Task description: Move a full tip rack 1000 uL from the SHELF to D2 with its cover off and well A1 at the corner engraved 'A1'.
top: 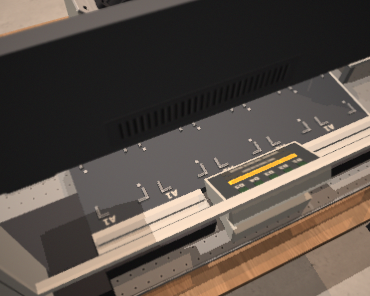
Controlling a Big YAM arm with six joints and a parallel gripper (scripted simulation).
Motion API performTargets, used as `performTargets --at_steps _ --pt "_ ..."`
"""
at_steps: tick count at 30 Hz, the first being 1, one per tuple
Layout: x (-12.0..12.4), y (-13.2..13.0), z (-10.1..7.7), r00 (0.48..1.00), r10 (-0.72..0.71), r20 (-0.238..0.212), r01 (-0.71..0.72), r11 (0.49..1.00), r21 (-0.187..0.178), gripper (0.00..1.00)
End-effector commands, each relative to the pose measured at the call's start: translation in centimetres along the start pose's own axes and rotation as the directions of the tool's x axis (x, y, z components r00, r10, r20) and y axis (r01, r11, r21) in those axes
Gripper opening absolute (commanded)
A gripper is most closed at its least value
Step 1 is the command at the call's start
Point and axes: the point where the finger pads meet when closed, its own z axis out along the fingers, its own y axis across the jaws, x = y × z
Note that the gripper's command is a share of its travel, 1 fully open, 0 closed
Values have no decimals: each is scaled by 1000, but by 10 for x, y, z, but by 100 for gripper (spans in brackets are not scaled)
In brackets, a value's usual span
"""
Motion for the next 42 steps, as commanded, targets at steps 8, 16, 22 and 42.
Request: performTargets --at_steps 8,16,22,42 --pt "-6 0 18 1000 -1 9 1 1000 2 0" --pt "-18 0 17 999 -20 30 19 1000 21 0" --pt "-7 0 39 1000 -1 9 1 1000 2 0" --pt "-8 1 69 1000 -1 10 1 1000 2 0"
